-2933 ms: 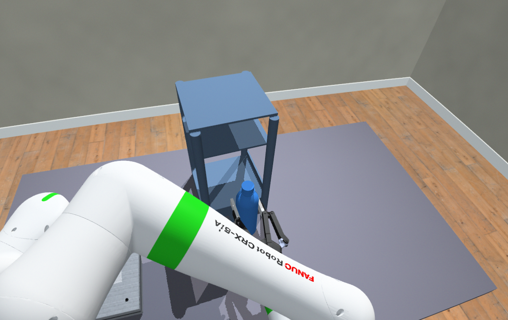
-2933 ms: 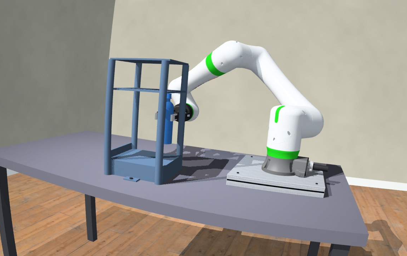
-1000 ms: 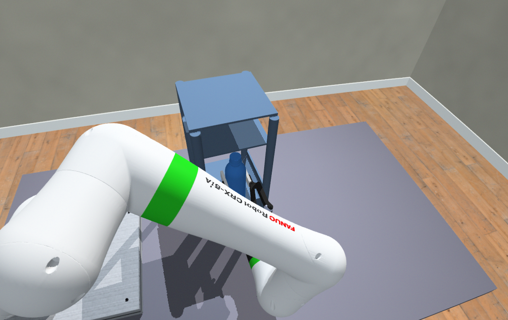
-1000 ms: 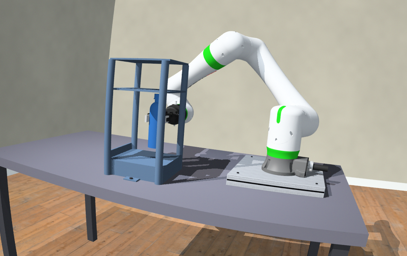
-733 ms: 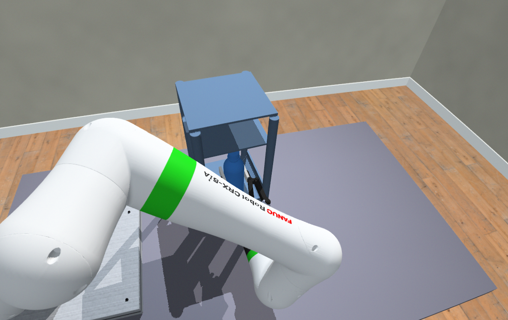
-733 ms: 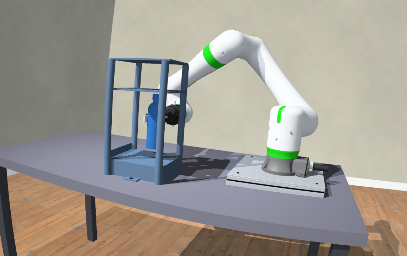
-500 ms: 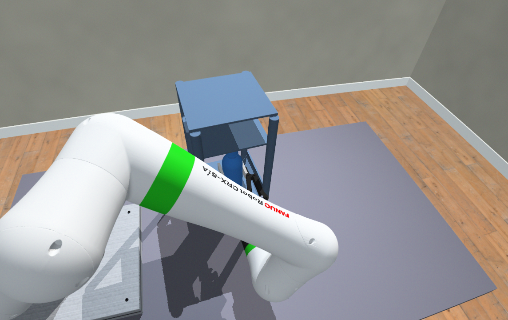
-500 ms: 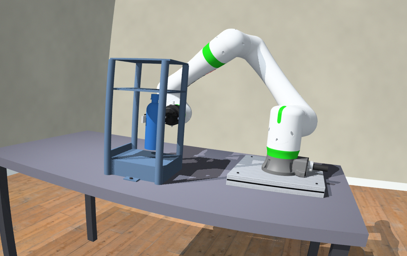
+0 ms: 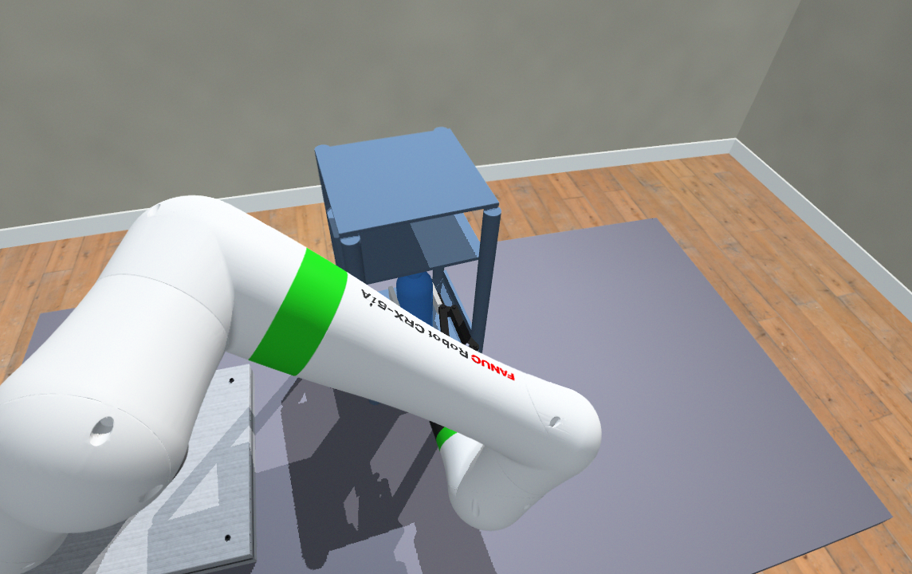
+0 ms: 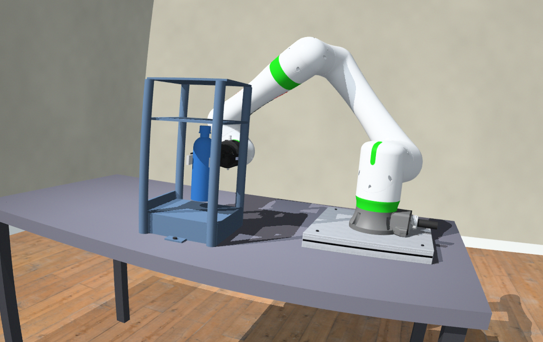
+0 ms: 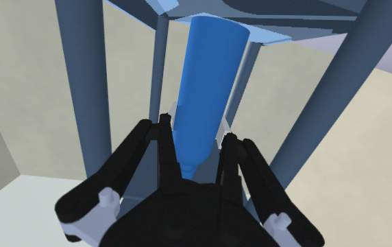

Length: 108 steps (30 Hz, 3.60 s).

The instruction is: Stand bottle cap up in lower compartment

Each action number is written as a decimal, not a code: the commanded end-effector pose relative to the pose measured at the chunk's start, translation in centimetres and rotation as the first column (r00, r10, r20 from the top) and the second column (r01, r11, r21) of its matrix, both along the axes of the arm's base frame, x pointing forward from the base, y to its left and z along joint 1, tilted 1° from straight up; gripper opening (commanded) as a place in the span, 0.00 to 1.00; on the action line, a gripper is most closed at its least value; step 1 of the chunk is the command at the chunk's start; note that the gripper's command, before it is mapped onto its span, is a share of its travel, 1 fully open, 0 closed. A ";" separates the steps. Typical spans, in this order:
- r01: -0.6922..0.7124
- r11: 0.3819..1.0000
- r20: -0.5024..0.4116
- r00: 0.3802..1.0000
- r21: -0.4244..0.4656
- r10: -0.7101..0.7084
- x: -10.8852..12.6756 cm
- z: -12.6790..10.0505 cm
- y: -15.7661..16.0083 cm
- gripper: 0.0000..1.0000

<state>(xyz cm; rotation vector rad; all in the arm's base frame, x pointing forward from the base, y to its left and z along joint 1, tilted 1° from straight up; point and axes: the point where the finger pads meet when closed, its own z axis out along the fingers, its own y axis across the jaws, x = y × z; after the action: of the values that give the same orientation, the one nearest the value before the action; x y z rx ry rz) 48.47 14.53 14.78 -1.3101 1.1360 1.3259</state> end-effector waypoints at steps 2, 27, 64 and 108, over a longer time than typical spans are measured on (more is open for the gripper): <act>0.000 1.000 0.000 1.000 0.000 0.000 0.0 0.0 0.1 0.00; 0.000 1.000 0.000 1.000 0.000 0.000 0.0 0.0 0.2 0.00; 0.000 1.000 0.000 1.000 0.000 0.000 0.0 0.0 0.1 0.00; 0.000 1.000 0.000 1.000 0.000 0.000 0.0 -2.0 0.2 0.00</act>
<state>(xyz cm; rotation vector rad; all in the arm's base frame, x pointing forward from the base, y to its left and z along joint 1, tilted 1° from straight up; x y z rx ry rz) 48.45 14.69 12.74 -1.3102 1.1360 1.3259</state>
